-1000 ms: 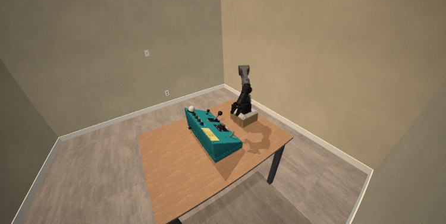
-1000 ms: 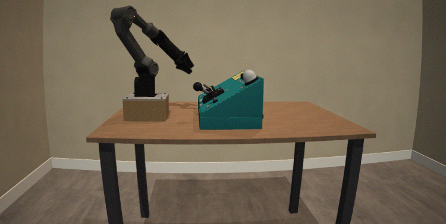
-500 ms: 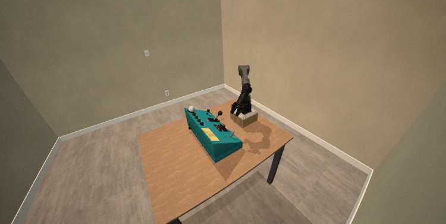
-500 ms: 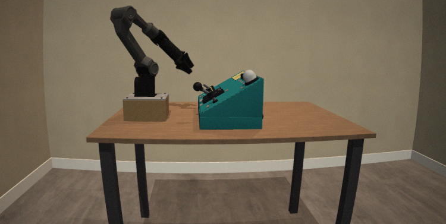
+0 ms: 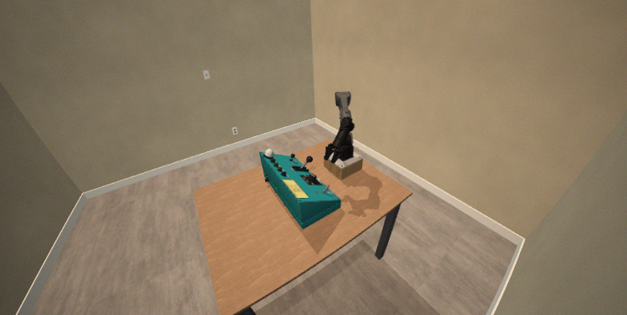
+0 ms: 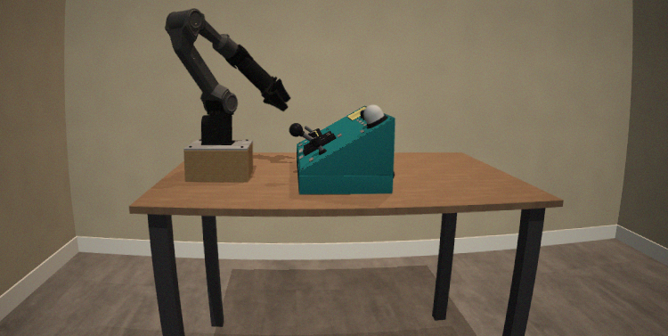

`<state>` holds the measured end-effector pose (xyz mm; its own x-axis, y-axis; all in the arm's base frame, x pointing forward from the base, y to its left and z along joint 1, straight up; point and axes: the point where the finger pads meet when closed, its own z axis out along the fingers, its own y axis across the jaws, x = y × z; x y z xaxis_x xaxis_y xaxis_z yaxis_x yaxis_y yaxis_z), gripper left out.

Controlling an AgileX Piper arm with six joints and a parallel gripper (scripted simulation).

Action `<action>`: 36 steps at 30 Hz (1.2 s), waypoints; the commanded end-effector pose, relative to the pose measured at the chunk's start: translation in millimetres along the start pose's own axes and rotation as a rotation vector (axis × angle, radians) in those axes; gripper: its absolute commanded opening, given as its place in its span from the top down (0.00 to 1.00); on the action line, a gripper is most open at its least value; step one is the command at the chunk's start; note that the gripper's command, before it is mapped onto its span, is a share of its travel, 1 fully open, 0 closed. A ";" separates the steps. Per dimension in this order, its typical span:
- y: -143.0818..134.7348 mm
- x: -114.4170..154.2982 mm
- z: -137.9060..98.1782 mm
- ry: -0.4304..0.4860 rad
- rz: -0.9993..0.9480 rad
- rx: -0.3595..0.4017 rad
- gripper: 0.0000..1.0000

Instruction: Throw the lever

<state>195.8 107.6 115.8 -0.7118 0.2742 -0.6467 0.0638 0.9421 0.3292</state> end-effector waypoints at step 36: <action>-73.4 -28.8 1.8 -0.112 -0.001 0.248 0.00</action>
<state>211.4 49.5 110.8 -0.6461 0.2829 -0.7089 0.1984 0.9591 0.2019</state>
